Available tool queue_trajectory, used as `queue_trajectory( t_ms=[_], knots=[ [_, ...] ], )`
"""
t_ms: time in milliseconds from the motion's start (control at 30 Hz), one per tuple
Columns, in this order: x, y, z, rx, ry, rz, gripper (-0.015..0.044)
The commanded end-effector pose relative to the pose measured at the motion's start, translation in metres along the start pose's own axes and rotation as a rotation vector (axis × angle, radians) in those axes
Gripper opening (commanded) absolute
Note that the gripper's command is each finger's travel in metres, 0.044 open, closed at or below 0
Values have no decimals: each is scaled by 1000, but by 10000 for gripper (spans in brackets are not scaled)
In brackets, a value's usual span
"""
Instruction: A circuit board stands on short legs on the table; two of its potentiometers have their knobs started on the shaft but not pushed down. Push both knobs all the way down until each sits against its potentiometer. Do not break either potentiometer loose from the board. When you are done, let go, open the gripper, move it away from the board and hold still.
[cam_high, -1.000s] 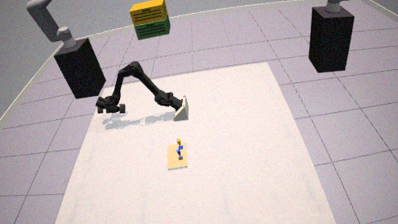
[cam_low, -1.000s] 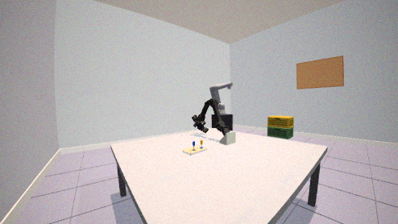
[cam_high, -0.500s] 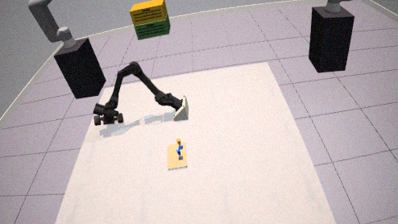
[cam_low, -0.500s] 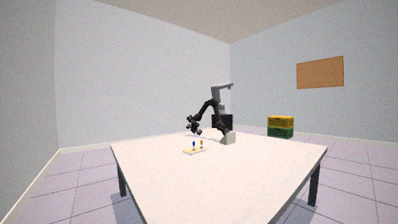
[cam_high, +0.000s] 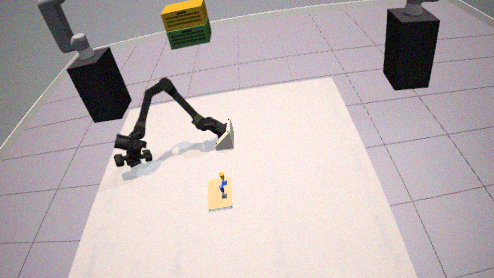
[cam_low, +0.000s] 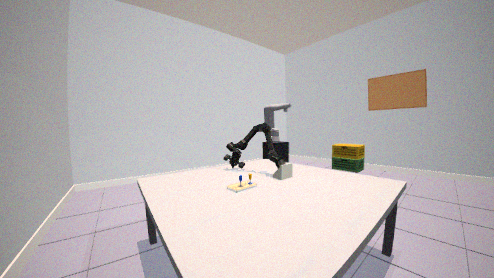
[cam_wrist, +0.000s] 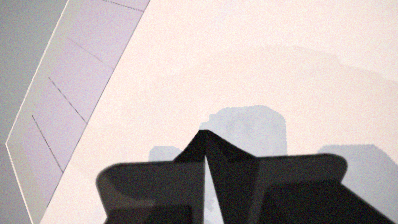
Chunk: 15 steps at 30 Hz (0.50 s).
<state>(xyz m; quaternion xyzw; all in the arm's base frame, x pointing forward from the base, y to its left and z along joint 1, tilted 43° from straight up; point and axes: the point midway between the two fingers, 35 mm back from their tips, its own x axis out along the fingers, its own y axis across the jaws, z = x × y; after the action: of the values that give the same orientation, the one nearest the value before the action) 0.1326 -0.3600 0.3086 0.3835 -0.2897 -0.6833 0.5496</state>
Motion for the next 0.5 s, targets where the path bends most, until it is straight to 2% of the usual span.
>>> queue_trajectory(
  t_ms=[0,467],
  knots=[
    [-8,13,-27,-46,80,33,0],
    [-51,19,-121,-348,316,68,0]
  ],
)
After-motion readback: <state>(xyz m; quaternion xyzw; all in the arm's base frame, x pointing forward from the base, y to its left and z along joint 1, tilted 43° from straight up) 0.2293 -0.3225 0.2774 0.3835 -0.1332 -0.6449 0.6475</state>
